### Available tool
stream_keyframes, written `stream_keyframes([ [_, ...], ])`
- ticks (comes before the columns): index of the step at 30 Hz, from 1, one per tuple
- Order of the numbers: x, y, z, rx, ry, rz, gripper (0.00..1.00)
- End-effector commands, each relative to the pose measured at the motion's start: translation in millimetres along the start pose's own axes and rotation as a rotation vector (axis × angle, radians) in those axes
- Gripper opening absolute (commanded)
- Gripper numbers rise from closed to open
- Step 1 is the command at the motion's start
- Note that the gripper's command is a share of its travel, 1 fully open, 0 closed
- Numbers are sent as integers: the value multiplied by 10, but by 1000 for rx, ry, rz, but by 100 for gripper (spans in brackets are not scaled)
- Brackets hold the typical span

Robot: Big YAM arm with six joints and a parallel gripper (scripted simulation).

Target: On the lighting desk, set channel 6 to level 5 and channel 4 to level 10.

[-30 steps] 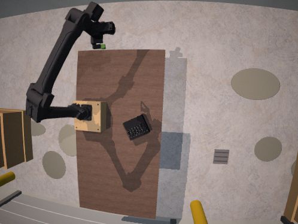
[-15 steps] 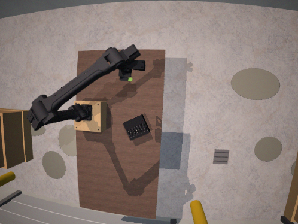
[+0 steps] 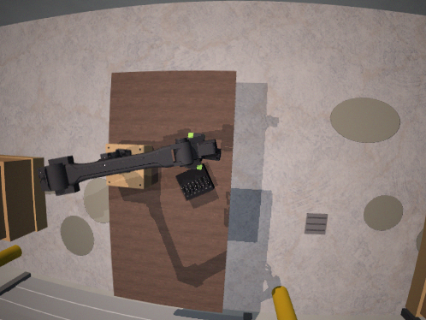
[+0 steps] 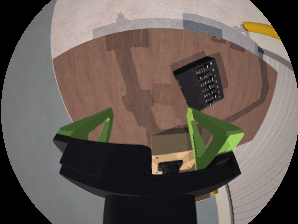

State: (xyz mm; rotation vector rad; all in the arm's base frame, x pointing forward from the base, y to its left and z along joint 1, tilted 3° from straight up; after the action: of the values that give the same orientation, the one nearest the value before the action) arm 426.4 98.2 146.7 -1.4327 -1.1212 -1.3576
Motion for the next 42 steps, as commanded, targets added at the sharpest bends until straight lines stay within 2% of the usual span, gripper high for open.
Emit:
stream_keyframes([
  [1,-28,156,-399,73,23,-30,100],
  [2,-76,182,-613,70,23,-34,100],
  [3,-161,183,-607,71,16,-14,100],
  [5,-196,198,-991,65,19,-31,100],
  [8,-196,198,-991,65,19,-31,100],
  [12,-371,151,-1539,58,14,-28,100],
  [14,-425,120,-1705,55,13,-26,100],
  [16,-567,88,-1803,55,11,3,100],
  [19,-542,76,-1866,54,11,-8,100],
  [20,-535,72,-1777,77,11,-10,100],
  [22,-500,115,-1777,76,11,-20,100],
  [37,-506,100,-1835,64,9,-11,100],
  [42,-433,165,-1886,73,12,-21,100],
])
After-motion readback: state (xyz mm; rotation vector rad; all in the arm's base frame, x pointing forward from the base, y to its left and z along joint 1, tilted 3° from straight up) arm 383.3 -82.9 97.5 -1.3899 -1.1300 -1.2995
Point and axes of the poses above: the point where the finger pads meet when closed, its own x axis back along the fingers, its own z axis across the jaws, y = z × x, the point moved 2 cm from there along x, back along the fingers, and after that the axes turned 13 degrees about -x, right-handed, at the moved point
